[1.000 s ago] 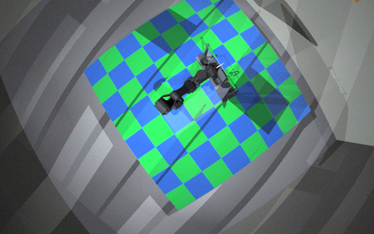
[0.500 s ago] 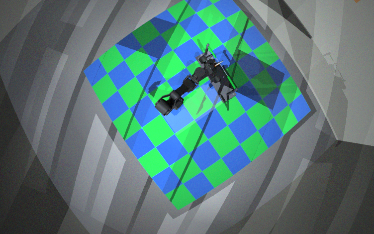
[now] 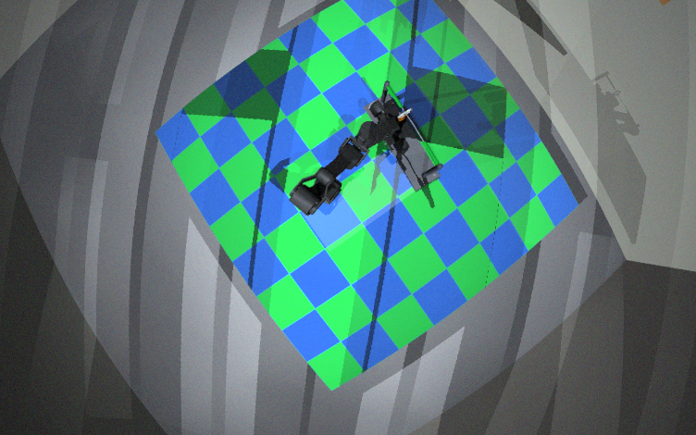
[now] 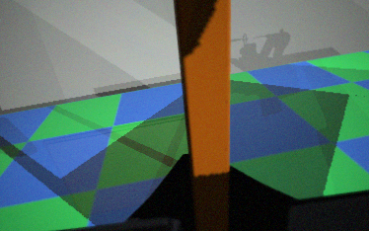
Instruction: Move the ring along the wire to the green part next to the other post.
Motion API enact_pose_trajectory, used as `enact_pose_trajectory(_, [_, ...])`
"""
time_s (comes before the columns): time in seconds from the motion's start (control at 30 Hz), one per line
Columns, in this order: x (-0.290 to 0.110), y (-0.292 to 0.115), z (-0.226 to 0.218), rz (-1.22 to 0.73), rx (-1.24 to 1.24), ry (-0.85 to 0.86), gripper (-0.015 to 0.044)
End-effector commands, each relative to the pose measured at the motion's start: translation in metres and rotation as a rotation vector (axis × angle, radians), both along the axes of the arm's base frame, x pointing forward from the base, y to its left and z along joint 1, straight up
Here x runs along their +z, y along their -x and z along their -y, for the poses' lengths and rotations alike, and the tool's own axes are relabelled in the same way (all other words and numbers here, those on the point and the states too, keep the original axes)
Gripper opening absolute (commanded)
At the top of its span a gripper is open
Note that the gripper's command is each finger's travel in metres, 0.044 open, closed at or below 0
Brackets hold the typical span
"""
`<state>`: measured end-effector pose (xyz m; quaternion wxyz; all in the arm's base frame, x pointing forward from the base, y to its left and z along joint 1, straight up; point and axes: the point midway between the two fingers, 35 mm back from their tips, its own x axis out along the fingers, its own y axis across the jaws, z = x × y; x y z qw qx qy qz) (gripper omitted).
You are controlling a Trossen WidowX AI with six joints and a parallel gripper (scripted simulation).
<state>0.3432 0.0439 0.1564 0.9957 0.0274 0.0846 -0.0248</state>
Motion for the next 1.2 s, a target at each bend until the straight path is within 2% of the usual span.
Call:
enact_pose_trajectory(0.0, [0.000,-0.001,-0.002,-0.004,-0.009,0.021,-0.0150])
enact_pose_trajectory(1.17, [-0.001,-0.004,-0.031,-0.007,-0.020,0.041,-0.0150])
